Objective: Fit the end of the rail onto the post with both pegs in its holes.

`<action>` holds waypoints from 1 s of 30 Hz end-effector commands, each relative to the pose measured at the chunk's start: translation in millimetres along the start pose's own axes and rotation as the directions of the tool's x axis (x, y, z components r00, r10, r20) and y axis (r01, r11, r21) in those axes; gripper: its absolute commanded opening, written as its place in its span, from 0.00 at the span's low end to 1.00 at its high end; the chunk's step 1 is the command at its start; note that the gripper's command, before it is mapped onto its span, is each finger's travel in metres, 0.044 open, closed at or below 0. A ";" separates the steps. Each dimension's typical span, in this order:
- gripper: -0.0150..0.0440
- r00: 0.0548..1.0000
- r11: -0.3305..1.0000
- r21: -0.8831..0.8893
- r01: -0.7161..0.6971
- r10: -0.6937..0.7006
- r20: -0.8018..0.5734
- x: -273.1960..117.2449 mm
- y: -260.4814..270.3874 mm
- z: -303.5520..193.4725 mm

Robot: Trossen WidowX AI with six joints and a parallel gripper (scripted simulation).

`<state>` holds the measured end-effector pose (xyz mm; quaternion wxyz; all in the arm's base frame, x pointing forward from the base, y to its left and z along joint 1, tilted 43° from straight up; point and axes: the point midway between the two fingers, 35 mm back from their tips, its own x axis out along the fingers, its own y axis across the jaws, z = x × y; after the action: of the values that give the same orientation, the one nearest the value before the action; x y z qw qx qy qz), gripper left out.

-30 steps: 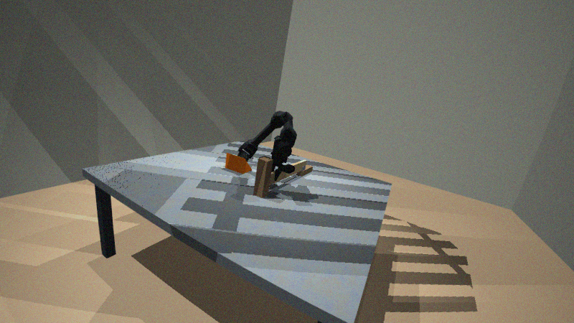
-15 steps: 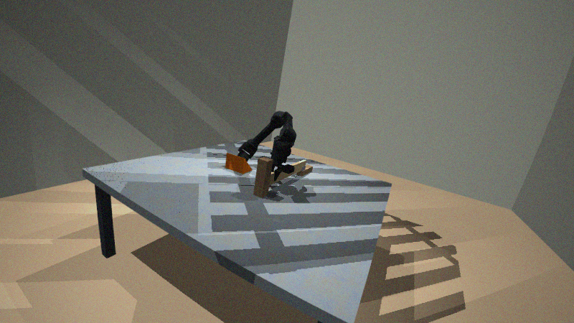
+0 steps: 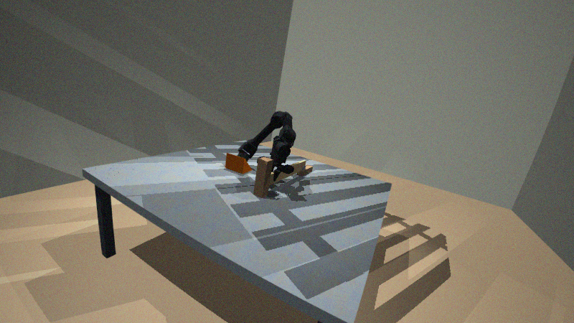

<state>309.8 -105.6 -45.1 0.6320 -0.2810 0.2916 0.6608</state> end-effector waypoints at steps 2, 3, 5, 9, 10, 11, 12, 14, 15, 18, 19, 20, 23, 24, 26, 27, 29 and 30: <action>0.25 1.000 1.000 -0.003 0.011 -0.011 -0.009 -4.0 -2.4 -4.5; 0.25 1.000 1.000 -0.003 0.011 -0.011 -0.009 -4.1 -2.4 -4.8; 0.25 1.000 1.000 -0.003 0.011 -0.011 -0.009 -4.2 -2.4 -5.4; 0.43 1.000 1.000 0.000 0.000 0.000 0.000 -0.1 0.0 -1.6; 0.48 1.000 1.000 0.000 0.000 0.000 0.000 -0.1 0.0 -1.6; 0.52 1.000 1.000 0.000 0.000 0.000 0.000 -0.1 0.0 -1.6; 0.57 1.000 1.000 0.000 0.000 0.000 0.000 -0.1 0.0 -1.6; 0.65 1.000 1.000 0.000 0.000 0.000 0.000 -0.1 0.0 -1.6; 0.70 1.000 1.000 0.000 0.000 0.000 0.000 -0.1 0.0 -1.6; 0.83 1.000 1.000 0.000 0.000 0.000 0.000 -0.1 0.0 -1.6; 0.88 1.000 1.000 0.000 0.000 0.000 0.000 -0.1 0.0 -1.6; 0.92 1.000 1.000 0.000 0.000 0.000 0.000 -0.1 0.0 -1.6; 1.00 1.000 1.000 0.000 0.000 0.000 0.000 -0.1 0.0 -1.6; 1.00 1.000 1.000 0.000 0.000 0.000 0.000 -0.1 0.0 -1.6; 1.00 1.000 1.000 0.000 0.001 -0.001 -0.001 -1.8 -0.1 0.0; 1.00 1.000 1.000 0.000 0.002 -0.002 -0.002 -6.8 -0.1 4.9; 1.00 1.000 1.000 -0.001 0.008 -0.008 -0.006 -23.2 0.3 21.7; 1.00 1.000 1.000 -0.002 0.010 -0.010 -0.007 -28.0 0.7 26.8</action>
<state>307.2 -104.7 -30.1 0.6315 -0.2748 0.2929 0.6633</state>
